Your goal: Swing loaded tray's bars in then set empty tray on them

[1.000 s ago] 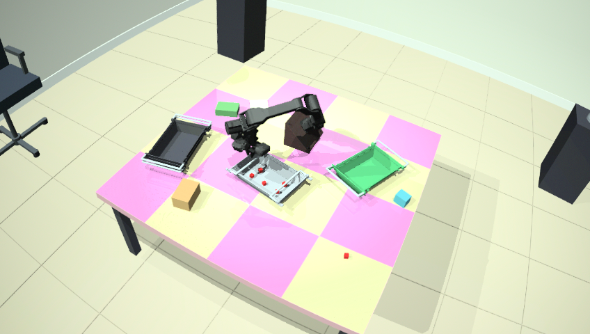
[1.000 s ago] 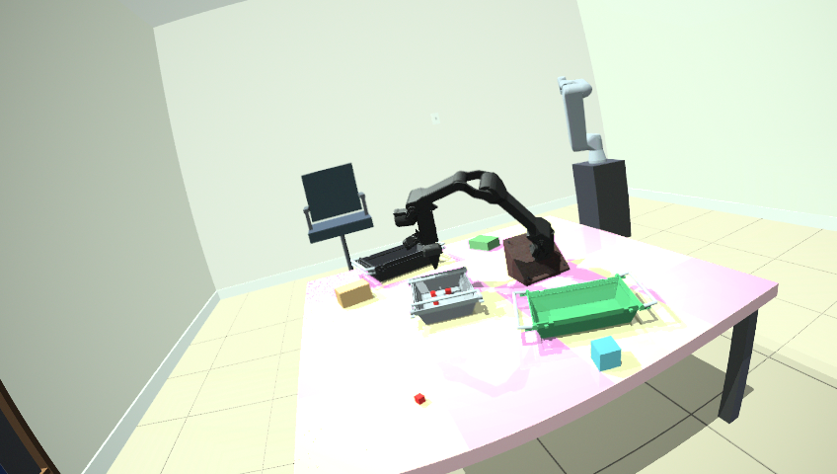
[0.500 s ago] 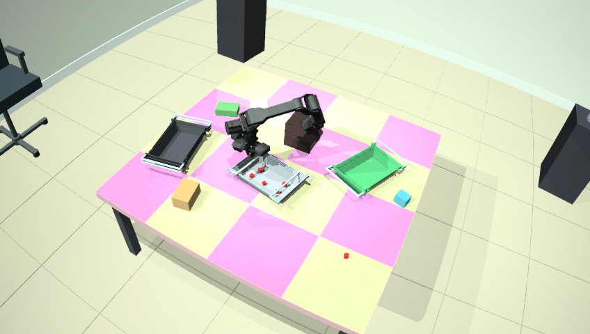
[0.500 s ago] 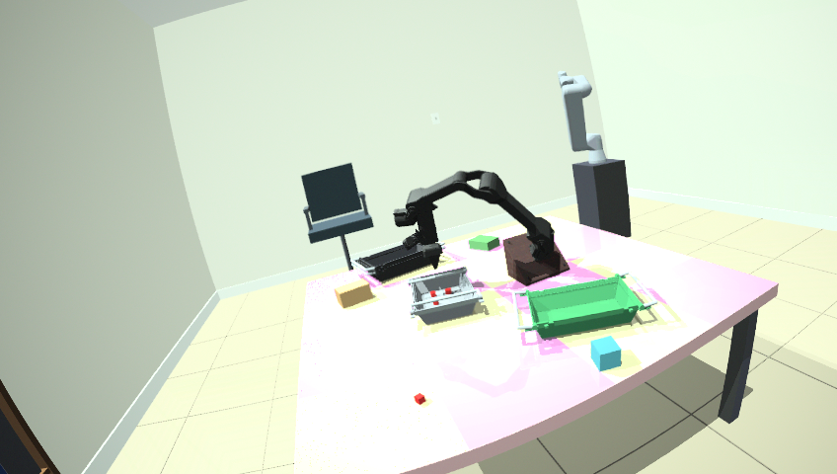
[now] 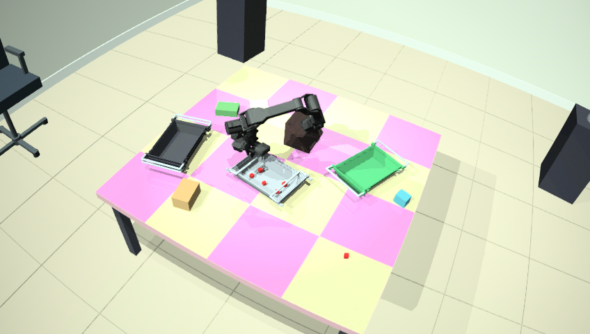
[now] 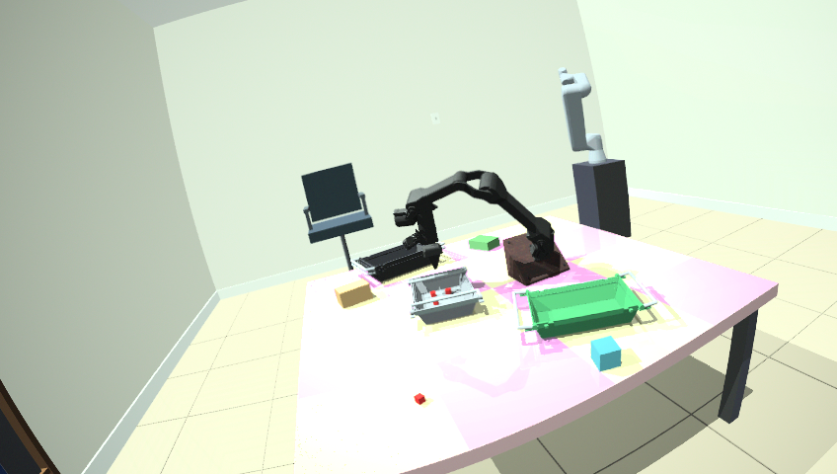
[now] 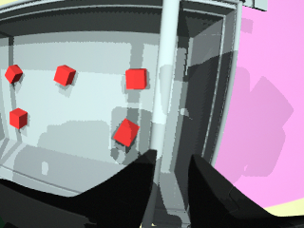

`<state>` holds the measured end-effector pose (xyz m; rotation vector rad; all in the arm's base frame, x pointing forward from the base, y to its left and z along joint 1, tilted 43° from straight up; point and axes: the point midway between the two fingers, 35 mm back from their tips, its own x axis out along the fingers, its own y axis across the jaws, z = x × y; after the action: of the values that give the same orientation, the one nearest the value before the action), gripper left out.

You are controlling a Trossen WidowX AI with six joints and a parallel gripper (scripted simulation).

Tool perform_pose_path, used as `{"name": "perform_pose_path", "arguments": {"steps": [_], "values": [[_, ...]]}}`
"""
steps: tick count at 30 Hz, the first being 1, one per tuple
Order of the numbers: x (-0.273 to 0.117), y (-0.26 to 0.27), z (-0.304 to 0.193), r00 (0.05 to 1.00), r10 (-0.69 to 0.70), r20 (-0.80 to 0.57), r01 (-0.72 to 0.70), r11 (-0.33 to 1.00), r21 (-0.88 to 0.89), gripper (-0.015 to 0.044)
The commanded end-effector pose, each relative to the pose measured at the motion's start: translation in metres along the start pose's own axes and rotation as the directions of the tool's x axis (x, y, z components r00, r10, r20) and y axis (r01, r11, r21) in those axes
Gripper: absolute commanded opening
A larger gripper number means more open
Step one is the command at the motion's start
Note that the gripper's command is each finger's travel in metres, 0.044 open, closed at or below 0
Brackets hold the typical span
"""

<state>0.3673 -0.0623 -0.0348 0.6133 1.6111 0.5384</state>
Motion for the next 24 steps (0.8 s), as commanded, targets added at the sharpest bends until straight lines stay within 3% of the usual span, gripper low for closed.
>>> {"name": "perform_pose_path", "arguments": {"steps": [1, 11, 15, 24], "values": [[0.0, 0.0, 0.0, 1.0, 0.0, 0.0, 0.0, 1.0, 0.0, 0.0088], [0.0, 0.0, 0.0, 1.0, 0.0, 0.0, 0.0, 1.0, 0.0, 0.0088], [0.0, 0.0, 0.0, 1.0, 0.0, 0.0, 0.0, 1.0, 0.0, 0.0], [0.0, 0.0, 0.0, 1.0, 0.0, 0.0, 0.0, 1.0, 0.0, 0.0]]}}
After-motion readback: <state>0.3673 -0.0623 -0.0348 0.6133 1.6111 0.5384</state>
